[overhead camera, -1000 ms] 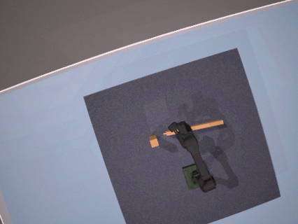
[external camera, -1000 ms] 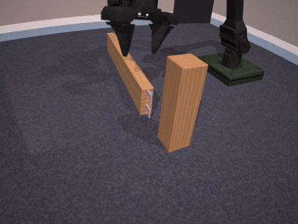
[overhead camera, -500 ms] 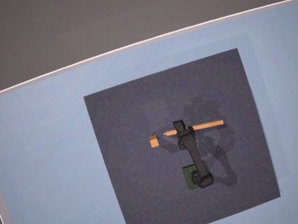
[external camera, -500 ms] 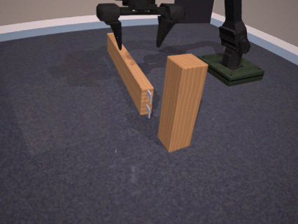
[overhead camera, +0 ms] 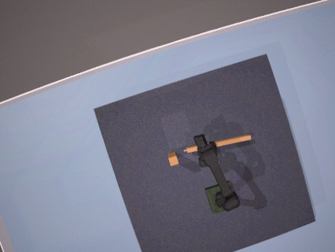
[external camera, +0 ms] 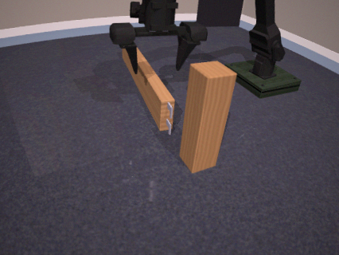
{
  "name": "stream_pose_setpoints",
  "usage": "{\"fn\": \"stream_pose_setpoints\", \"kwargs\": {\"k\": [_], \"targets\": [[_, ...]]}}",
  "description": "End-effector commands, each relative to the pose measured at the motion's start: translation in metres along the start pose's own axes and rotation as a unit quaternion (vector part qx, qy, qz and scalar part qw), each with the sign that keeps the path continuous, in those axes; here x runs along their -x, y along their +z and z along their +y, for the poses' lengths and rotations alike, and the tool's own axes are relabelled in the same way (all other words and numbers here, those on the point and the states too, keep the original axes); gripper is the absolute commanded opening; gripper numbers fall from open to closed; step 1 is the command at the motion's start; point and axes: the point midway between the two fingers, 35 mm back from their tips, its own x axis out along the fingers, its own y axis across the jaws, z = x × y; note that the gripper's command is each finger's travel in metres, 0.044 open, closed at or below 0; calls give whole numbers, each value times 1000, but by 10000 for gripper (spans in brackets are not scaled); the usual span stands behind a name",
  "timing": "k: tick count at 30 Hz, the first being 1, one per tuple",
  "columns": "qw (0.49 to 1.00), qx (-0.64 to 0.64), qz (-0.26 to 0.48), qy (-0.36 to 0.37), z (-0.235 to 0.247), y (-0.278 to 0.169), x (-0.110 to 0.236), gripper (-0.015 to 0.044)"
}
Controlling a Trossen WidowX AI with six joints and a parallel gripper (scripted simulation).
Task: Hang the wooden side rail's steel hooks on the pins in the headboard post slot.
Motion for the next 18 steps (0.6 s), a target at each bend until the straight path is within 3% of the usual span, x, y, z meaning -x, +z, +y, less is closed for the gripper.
{"fn": "stream_pose_setpoints", "kwargs": {"k": [1, 18], "targets": [[1000, -3, -4, -2, -1, 1, -12, 440], [1000, -3, -4, -2, 0, 1, -35, 440]]}}
